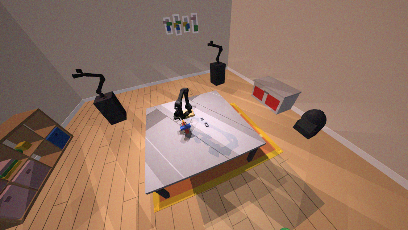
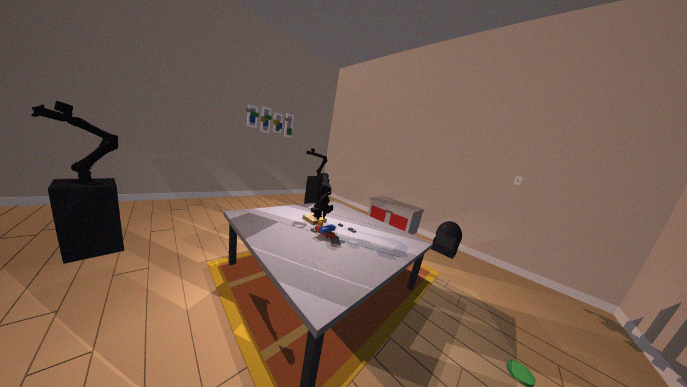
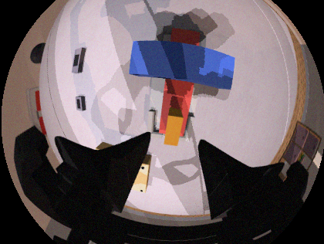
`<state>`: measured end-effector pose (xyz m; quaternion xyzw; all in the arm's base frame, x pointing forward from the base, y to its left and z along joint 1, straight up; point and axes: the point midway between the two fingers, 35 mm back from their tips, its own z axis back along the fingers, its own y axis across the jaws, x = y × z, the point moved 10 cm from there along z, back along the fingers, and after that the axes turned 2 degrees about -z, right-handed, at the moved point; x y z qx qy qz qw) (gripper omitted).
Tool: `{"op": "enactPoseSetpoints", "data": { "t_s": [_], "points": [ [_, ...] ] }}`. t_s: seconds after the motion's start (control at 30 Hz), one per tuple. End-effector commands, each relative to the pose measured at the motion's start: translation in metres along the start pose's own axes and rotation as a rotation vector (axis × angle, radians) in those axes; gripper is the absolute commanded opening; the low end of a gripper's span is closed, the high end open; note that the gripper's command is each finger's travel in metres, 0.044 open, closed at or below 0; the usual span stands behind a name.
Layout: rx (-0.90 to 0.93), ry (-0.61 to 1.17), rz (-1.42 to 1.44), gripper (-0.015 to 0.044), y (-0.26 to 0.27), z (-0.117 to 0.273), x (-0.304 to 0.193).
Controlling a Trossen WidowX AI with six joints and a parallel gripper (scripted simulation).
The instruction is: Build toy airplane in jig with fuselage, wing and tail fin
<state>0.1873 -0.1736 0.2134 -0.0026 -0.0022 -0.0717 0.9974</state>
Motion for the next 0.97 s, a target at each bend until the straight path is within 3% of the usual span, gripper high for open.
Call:
{"op": "enactPoseSetpoints", "data": {
  "t_s": [0.0, 0.93],
  "points": [
    [-0.009, -0.016, 0.003, 0.0260, 0.0024, 0.0418, -0.0038],
    [-0.009, -0.016, 0.003, 0.0260, -0.0008, 0.0440, -0.0010]
  ]
}}
